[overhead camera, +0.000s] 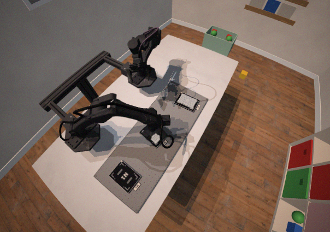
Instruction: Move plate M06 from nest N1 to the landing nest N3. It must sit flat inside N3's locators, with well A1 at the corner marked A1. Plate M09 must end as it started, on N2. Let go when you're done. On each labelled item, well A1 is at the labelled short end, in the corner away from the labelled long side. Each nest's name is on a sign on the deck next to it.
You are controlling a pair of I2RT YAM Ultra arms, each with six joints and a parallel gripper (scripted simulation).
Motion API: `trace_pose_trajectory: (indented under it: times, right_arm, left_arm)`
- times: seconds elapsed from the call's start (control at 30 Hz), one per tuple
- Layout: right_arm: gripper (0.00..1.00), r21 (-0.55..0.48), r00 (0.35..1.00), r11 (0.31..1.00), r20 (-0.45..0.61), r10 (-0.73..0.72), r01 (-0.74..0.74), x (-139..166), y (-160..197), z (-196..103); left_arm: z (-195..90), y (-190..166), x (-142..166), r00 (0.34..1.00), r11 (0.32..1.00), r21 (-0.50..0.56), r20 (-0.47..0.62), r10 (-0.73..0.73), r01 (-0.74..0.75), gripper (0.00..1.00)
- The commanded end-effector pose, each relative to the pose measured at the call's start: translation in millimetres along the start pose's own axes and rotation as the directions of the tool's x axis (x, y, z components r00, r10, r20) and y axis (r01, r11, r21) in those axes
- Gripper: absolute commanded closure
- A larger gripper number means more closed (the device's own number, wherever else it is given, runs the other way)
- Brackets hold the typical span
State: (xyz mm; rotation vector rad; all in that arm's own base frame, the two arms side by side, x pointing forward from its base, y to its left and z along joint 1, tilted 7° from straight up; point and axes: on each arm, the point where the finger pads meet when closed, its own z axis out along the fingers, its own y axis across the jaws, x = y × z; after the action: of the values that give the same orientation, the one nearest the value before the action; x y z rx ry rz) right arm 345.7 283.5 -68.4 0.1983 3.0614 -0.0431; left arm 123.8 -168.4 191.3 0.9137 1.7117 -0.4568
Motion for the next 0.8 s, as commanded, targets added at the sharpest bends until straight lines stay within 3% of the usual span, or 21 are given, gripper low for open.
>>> trace_pose_trajectory:
  times: [0.0,0.77]
  right_arm:
    - [0.18,-0.068,0.999,0.998,0.051,-0.003,0.007,-8.0,15.4,-25.5]
    - [0.18,-0.066,0.999,0.998,0.054,0.003,0.001,-8.9,10.2,-29.4]
  left_arm:
    - [-7.9,3.7,-11.5,0.999,1.0,-0.003,0.033,-0.02,0.02,0.0]
    - [-7.9,3.7,-11.5,0.999,1.0,-0.003,0.033,-0.02,0.02,0.0]
